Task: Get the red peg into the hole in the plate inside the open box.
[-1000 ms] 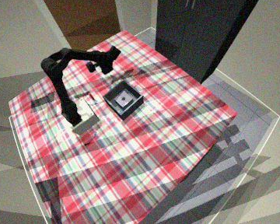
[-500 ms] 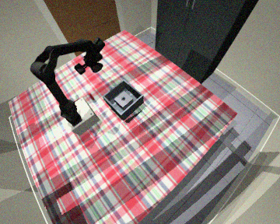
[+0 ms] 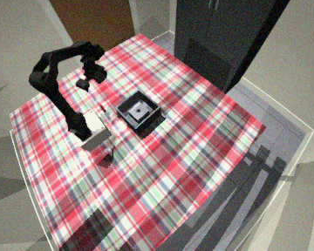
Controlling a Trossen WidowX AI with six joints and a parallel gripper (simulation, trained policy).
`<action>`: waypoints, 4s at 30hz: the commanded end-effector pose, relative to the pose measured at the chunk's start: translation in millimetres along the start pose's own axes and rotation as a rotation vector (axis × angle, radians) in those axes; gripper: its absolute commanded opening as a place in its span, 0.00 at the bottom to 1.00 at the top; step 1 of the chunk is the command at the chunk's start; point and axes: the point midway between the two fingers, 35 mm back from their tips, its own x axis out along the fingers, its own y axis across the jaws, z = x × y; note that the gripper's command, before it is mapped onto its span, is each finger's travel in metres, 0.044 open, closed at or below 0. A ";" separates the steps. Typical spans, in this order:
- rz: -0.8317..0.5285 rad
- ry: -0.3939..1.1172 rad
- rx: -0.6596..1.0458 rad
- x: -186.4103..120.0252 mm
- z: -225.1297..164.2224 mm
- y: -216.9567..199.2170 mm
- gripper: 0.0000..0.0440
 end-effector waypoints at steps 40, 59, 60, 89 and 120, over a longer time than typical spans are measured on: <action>-0.193 -0.373 -0.310 132.4 82.1 -36.5 0.99; -0.288 -0.373 -0.302 162.5 94.2 -52.6 0.00; -0.292 -0.385 -0.304 159.2 96.0 -52.1 0.00; -0.191 -0.555 -0.234 37.0 113.6 -18.9 0.00; -0.066 -0.551 -0.027 -20.1 242.1 -3.9 0.00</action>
